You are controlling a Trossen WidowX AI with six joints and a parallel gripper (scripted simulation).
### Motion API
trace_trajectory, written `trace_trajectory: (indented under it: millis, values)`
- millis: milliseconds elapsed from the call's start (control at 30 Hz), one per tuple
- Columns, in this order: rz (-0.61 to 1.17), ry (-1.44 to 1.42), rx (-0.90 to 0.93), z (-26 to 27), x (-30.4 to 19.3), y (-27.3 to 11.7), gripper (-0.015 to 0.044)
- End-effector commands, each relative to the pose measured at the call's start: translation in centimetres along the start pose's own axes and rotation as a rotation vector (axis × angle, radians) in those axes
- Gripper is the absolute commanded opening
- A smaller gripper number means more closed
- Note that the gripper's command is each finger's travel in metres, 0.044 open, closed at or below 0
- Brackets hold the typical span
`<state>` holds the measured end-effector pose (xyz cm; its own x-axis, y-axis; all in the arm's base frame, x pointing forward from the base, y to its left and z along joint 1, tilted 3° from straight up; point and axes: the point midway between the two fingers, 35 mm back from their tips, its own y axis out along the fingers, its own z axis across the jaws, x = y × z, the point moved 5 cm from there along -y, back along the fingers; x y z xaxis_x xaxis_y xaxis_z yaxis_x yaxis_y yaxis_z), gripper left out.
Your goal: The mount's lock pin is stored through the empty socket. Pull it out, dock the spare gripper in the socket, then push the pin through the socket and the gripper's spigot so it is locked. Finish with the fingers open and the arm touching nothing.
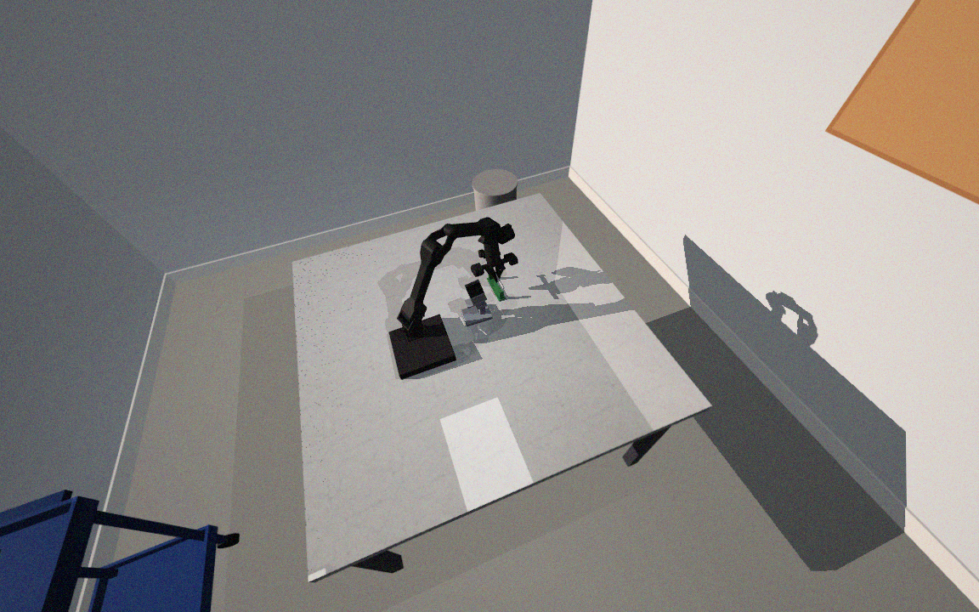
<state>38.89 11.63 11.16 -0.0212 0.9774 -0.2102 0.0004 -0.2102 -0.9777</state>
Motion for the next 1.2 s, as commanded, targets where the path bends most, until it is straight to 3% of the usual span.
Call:
trace_trajectory:
  millis: [0,600,1167]
  values:
    - [-0.004,-0.001,-0.002,0.0,-0.3,-1.0,0.0000]
    - [0.001,0.020,0.005,0.1,-0.6,-1.9,0.0007]
    - [-0.003,0.029,0.011,5.1,0.4,-3.6,0.0000]
